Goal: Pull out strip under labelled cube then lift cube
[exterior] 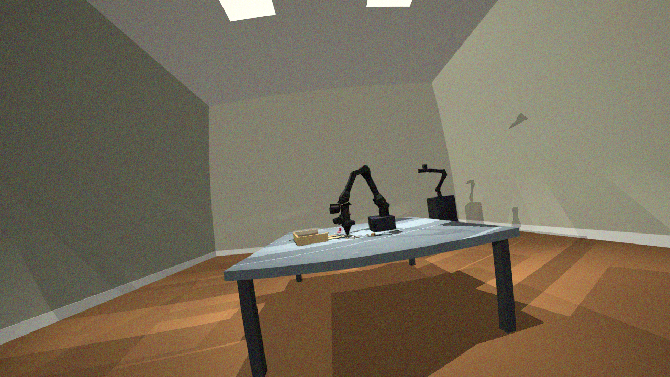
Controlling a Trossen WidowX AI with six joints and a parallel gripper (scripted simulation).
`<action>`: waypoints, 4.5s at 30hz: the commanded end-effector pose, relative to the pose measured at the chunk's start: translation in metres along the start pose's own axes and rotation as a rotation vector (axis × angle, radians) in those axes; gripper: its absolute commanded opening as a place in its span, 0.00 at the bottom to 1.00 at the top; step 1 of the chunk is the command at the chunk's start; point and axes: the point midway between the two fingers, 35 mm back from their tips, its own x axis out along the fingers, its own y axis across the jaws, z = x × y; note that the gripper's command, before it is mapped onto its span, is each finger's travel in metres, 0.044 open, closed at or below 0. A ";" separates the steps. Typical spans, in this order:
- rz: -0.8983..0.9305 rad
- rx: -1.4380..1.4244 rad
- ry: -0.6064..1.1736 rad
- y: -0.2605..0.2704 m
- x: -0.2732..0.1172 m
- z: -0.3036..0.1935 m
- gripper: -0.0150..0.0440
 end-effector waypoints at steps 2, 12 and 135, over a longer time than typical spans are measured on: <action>-0.002 -0.003 0.029 0.000 0.004 -0.016 0.25; -0.001 -0.003 0.030 0.000 0.004 -0.031 0.25; -0.004 0.175 0.025 0.001 -0.052 0.026 1.00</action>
